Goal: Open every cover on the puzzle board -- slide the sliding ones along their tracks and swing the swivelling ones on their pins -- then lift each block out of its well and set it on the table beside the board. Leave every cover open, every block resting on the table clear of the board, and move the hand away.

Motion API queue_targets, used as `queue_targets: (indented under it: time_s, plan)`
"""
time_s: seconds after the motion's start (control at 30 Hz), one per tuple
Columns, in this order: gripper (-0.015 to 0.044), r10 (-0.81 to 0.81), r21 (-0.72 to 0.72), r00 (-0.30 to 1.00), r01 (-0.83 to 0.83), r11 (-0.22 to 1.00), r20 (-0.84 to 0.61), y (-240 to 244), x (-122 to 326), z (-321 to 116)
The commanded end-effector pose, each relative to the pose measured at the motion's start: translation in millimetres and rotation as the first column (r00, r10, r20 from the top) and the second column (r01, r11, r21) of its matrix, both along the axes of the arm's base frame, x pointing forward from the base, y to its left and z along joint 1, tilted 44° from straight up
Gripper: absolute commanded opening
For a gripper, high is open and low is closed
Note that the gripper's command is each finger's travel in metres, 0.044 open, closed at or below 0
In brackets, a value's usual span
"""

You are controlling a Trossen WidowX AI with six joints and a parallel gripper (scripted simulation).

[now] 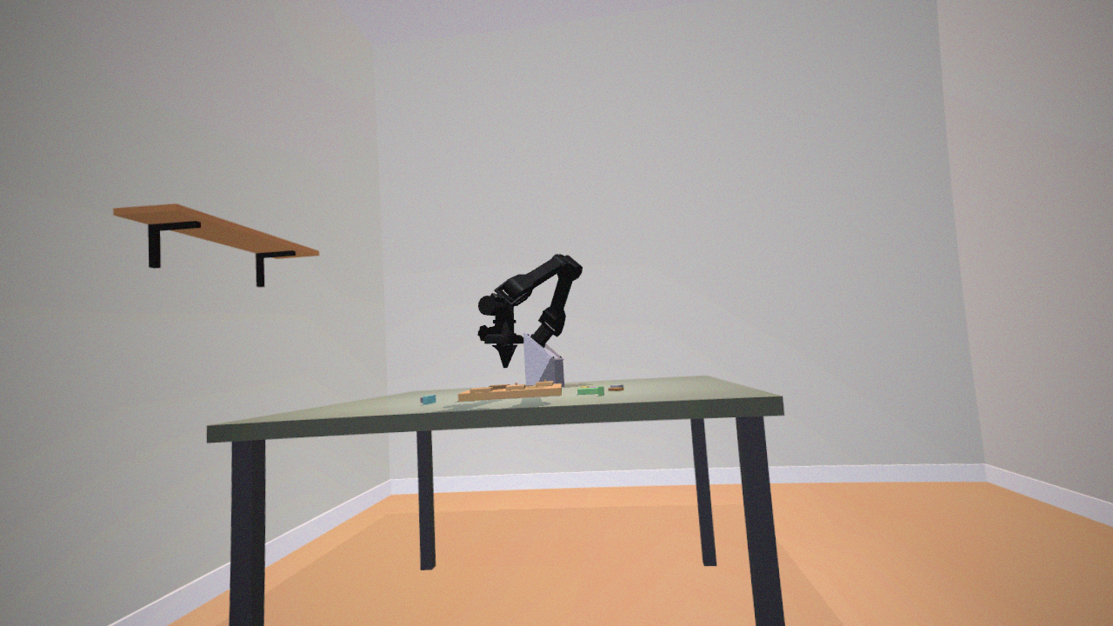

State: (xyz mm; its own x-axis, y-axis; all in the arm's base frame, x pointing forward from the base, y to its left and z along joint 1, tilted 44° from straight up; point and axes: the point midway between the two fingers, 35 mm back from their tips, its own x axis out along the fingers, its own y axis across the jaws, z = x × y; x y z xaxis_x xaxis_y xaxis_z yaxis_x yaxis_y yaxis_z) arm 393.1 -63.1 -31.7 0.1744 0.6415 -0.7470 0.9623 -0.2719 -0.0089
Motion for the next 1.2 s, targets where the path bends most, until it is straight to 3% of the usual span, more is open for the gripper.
queue_targets:
  time_s: [0.0,0.27,0.57,0.9,1.17]
  plan:
    - [0.0000,0.523,-0.232,0.749,-0.469,0.852,0.407,-8,3,-7]
    - [0.0000,0.775,-0.487,0.337,-0.627,0.608,0.534,-14,3,-14]
    - [0.0000,0.858,-0.727,-0.127,-0.601,0.332,0.497,-20,3,-20]
    - [0.0000,0.750,-0.924,-0.595,-0.378,0.054,0.287,-25,3,-26]
    - [0.0000,0.532,-0.991,-0.846,-0.093,-0.096,0.028,-30,3,-31]
